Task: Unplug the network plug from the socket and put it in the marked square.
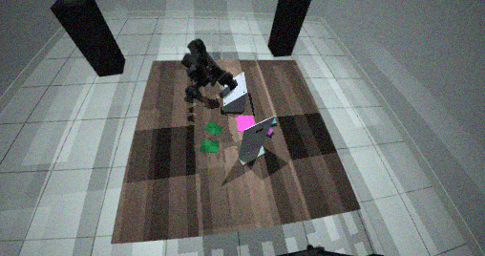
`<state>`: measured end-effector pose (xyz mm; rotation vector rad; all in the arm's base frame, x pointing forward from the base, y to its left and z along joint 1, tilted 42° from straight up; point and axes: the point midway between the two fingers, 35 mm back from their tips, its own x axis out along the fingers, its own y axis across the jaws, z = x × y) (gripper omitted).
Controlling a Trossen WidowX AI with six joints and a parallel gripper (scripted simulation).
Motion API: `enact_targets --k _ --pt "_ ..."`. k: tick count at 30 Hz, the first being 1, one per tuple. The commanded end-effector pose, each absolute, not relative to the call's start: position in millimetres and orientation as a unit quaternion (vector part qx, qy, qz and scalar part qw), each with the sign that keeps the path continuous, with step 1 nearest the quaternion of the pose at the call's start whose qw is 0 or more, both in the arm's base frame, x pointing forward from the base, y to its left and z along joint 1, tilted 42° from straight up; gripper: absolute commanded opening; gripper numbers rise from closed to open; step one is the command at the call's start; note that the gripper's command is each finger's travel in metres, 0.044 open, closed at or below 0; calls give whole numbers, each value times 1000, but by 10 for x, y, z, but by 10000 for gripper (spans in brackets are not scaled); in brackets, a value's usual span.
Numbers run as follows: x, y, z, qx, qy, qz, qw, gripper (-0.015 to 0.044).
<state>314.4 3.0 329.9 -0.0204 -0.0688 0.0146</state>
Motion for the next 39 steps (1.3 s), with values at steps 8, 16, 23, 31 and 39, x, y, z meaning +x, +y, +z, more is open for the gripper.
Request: enact_targets --k 8,16,23,31,39 --pt "3288 54 2610 101 46 39 993 190" --pt "3263 82 1776 249 150 54 955 156" --pt "3069 130 1107 384 240 44 891 156" --pt "3010 145 976 413 258 40 873 156" --pt "3179 154 956 413 258 40 873 156"
